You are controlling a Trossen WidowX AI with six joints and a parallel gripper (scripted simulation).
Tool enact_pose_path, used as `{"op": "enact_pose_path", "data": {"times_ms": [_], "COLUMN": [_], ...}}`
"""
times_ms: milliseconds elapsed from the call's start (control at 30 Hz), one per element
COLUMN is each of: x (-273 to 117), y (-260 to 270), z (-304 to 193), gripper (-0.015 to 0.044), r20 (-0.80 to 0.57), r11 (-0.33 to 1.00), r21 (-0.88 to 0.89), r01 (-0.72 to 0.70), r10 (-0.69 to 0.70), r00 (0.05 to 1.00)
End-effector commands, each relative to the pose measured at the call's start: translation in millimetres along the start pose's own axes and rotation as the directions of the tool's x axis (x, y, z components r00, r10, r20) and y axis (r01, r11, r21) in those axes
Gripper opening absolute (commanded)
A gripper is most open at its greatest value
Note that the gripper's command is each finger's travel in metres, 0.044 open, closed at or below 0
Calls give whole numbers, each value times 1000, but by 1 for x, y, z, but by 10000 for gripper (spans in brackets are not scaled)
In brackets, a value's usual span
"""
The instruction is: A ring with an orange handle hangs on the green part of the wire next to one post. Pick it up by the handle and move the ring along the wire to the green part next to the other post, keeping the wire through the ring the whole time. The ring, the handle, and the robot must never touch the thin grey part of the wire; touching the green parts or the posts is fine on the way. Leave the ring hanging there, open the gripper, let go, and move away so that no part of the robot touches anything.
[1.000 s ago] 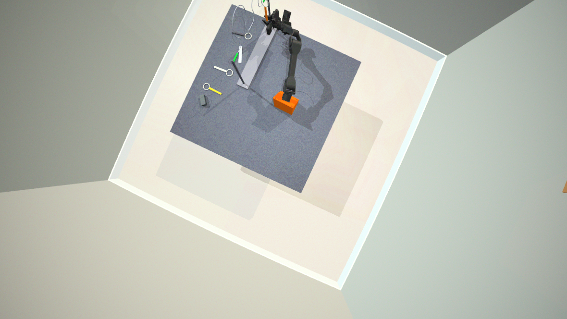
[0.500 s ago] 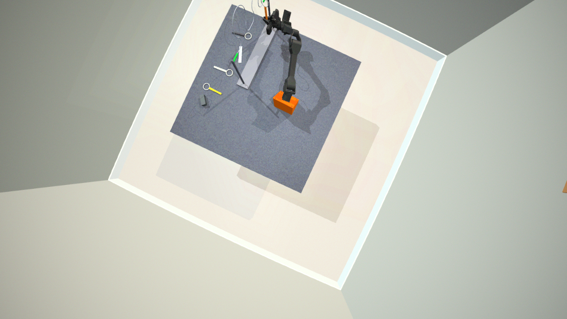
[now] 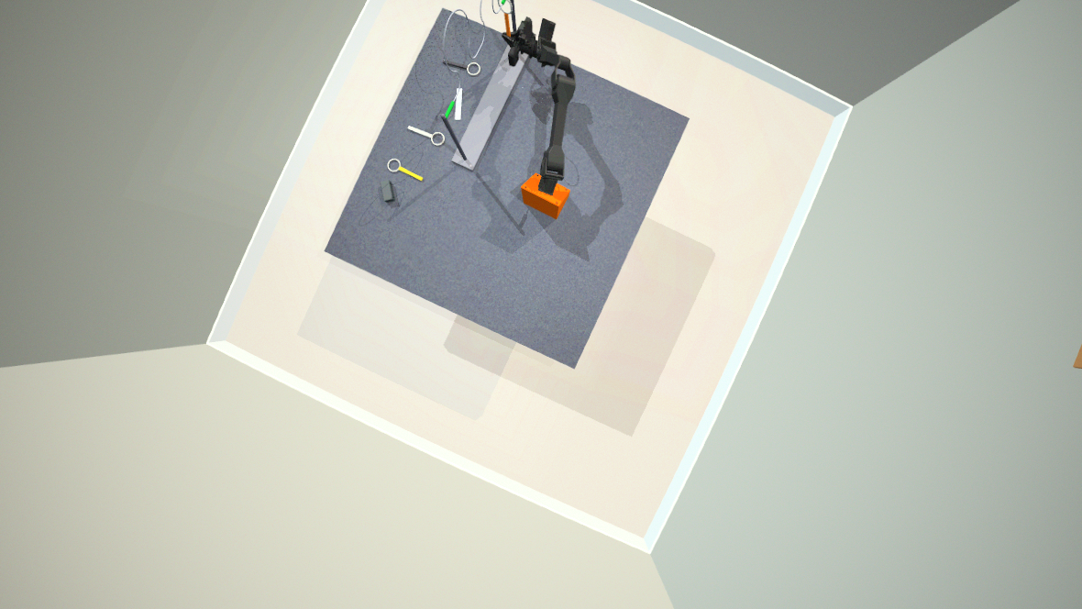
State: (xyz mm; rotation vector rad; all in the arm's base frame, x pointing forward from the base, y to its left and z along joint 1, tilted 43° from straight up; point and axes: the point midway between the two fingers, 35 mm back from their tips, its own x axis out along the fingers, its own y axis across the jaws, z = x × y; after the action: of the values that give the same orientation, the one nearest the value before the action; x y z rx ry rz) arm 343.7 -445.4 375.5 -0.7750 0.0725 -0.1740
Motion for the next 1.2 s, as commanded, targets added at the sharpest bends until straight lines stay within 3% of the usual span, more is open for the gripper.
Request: {"op": "enact_pose_path", "data": {"times_ms": [0,1000,1167], "x": [0,0,-6], "y": [0,1,4], "z": [5,19,20], "gripper": [-150,-150,-150], "r20": [0,1,-48], "r11": [1000,1000,1000], "r21": [-2,2,2], "r01": [0,1,2], "r10": [0,-1,-2], "r00": [1000,1000,999]}}
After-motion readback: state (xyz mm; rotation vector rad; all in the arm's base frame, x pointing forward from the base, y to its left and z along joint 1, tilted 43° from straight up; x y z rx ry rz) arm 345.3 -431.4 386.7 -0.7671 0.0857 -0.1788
